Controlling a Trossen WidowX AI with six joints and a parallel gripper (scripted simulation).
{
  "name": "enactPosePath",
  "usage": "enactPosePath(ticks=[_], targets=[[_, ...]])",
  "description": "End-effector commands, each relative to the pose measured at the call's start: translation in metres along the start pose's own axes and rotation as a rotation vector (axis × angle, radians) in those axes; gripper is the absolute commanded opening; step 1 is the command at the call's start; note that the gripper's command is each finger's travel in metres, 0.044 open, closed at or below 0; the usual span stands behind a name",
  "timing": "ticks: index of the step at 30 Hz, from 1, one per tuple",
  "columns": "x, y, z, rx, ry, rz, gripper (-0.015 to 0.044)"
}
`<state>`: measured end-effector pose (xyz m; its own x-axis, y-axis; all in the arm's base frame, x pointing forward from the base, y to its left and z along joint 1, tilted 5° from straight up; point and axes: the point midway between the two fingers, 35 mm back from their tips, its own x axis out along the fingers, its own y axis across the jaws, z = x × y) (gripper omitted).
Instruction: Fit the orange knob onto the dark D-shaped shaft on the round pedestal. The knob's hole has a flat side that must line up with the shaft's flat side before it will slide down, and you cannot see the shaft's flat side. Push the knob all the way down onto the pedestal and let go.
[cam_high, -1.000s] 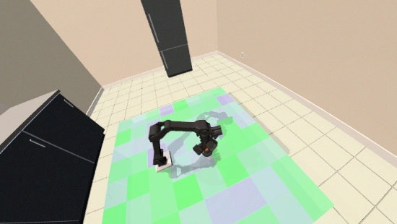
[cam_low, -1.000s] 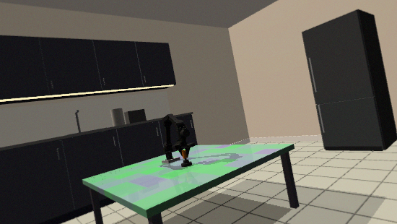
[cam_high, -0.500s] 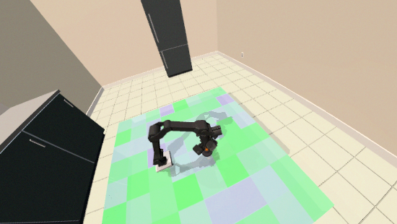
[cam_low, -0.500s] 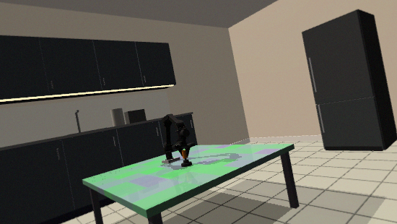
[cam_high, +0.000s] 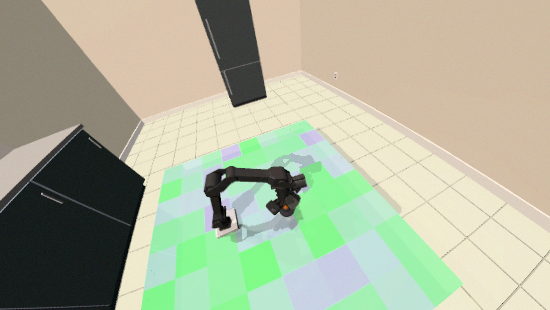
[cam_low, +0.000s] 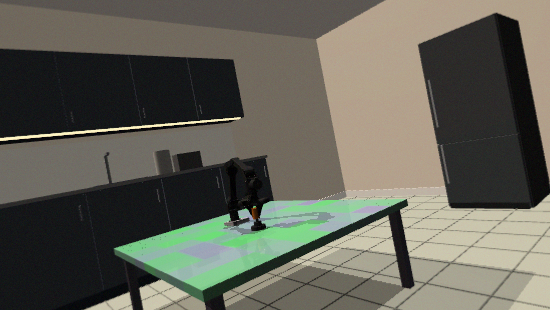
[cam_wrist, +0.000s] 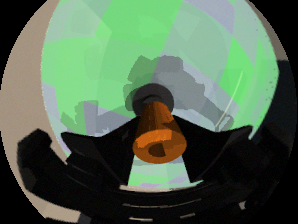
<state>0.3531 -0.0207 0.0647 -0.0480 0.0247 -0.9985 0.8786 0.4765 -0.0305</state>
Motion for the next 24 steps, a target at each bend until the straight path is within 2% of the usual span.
enactPosePath(ticks=[1,9,24], targets=[[-0.0041,-0.0009,0.0001,0.003,-0.002,0.000,0.0000],[-0.0058,-0.0006,0.0005,0.212,-0.002,0.000,0.0000],[-0.0025,0.0067,0.0039,0.212,-0.002,0.001,0.0000]])
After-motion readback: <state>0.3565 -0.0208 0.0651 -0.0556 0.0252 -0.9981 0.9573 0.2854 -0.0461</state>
